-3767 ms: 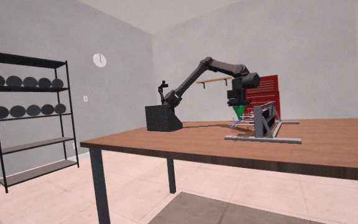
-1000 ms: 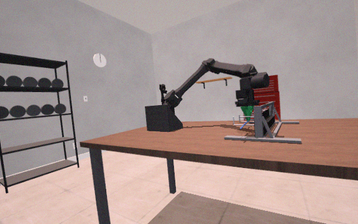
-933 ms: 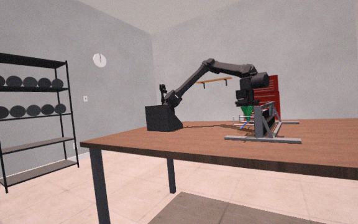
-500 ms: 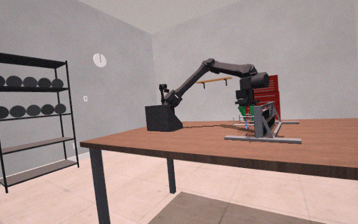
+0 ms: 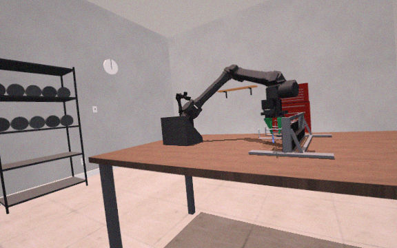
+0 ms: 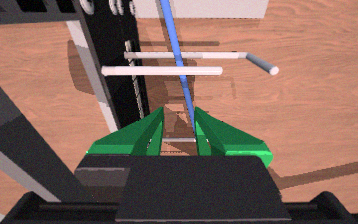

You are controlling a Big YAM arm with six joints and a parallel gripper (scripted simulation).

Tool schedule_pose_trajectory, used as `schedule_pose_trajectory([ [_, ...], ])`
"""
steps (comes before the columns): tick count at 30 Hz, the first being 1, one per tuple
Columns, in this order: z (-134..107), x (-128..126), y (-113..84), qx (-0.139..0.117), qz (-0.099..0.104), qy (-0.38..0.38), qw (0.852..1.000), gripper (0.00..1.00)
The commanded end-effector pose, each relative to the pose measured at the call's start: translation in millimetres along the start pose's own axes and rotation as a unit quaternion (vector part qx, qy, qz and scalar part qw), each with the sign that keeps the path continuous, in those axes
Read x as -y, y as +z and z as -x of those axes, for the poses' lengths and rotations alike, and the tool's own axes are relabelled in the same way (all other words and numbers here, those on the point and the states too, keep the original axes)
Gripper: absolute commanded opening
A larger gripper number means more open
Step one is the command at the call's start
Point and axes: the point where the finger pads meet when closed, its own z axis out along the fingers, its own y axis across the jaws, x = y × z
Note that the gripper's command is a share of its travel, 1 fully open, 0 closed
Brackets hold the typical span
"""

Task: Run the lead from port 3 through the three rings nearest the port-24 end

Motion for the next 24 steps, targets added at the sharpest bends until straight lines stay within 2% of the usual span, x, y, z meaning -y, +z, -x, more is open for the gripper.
schedule_pose_trajectory([
  [1,-1.6,-17.2,-11.2,0.002,0.013,-0.005,1.000,0.32],
  [12,-0.7,-17.1,-14.5,0.003,0.014,-0.005,1.000,0.32],
  [16,5.0,-18.7,-34.1,0.005,0.027,-0.008,1.000,0.32],
  [19,-1.7,-21.9,-49.0,0.009,0.035,-0.014,0.999,0.32],
  [24,-2.7,-21.9,-59.9,0.010,0.036,-0.016,0.999,0.32],
])
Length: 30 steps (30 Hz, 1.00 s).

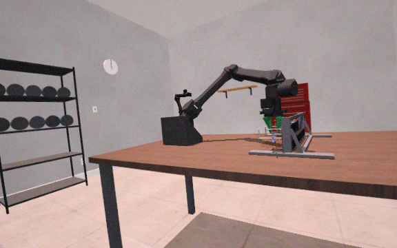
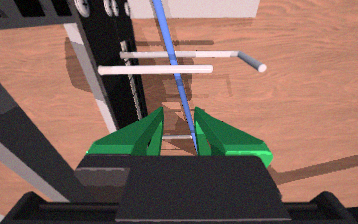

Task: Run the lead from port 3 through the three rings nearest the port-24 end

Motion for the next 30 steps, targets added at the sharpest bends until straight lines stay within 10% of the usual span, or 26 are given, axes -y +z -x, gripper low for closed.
schedule_pose_trajectory([
  [1,-3.8,-25.3,-55.3,0.014,0.043,-0.020,0.999,0.32],
  [30,-4.7,-20.2,-119.3,0.016,0.043,-0.021,0.999,0.32],
])
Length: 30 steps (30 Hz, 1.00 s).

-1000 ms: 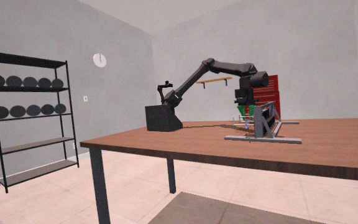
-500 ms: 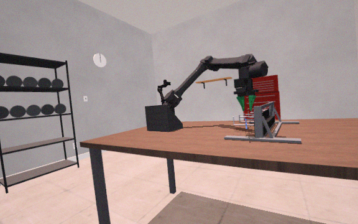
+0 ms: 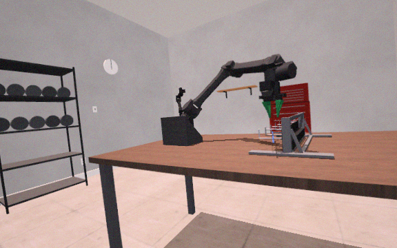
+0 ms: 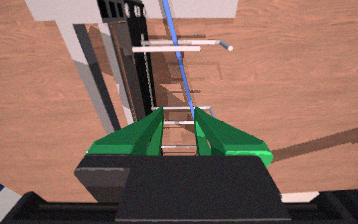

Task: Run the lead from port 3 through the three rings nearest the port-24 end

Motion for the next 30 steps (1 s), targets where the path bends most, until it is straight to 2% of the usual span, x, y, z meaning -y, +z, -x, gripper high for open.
schedule_pose_trajectory([
  [1,-6.3,-19.8,-50.8,0.016,0.039,-0.021,0.999,0.32],
  [5,-8.6,-20.3,-48.7,0.016,0.037,-0.022,0.999,0.32],
  [6,-8.8,-20.4,-48.5,0.016,0.037,-0.021,0.999,0.00],
  [30,-8.8,-20.4,-48.5,0.016,0.037,-0.021,0.999,0.00],
])
